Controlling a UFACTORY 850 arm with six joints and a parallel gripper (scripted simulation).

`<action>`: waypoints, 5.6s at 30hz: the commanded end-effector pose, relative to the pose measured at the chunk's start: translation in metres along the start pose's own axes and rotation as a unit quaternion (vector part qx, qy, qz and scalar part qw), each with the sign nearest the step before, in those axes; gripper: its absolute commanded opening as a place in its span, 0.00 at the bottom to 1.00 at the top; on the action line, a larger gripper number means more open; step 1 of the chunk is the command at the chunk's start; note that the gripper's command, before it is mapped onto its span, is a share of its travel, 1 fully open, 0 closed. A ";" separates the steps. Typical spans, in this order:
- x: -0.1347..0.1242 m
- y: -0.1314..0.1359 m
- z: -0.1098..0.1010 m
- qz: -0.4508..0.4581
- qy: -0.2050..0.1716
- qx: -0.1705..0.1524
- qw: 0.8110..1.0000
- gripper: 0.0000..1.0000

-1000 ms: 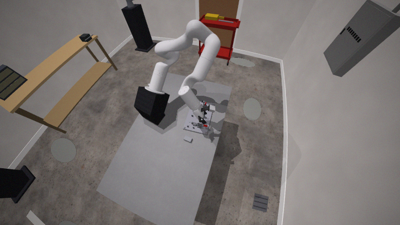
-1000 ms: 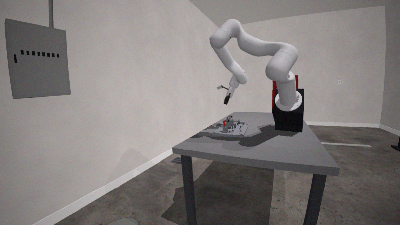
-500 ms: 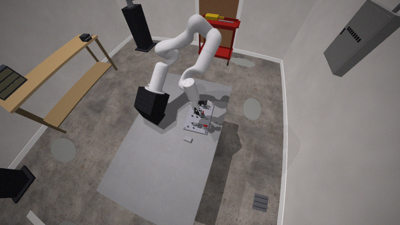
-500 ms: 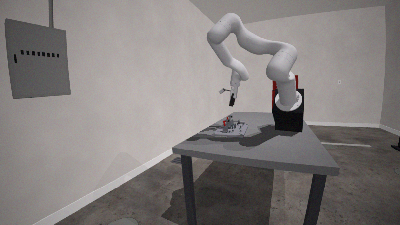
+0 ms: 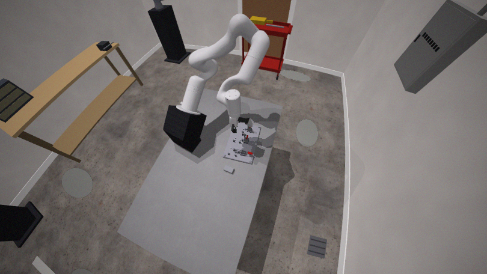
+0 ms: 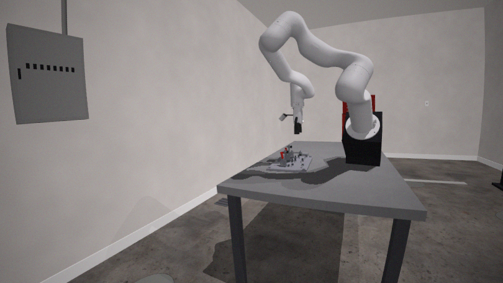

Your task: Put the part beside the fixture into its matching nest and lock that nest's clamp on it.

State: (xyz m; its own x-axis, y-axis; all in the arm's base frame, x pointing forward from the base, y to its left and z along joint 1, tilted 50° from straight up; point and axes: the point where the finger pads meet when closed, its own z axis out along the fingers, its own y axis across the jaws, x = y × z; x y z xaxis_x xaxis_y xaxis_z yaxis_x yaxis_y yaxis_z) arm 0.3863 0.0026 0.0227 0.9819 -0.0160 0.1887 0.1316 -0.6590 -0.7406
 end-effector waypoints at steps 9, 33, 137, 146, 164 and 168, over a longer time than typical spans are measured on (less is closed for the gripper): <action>-0.002 -0.002 -0.001 0.003 -0.006 0.001 1.000 1.00; -0.002 -0.002 -0.001 0.003 -0.006 0.001 1.000 0.00; -0.002 -0.002 -0.001 0.002 -0.003 0.002 1.000 1.00; -0.002 -0.002 -0.001 0.002 -0.003 0.002 1.000 1.00; -0.001 0.033 -0.001 0.002 -0.003 0.002 1.000 1.00; -0.001 0.059 -0.001 0.002 -0.003 0.002 1.000 1.00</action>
State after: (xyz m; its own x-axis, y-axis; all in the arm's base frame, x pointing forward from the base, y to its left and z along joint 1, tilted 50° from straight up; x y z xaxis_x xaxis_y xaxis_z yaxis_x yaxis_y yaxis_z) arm 0.3879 -0.0173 0.0011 0.9832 -0.0138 0.1822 0.1286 -0.6564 -0.7433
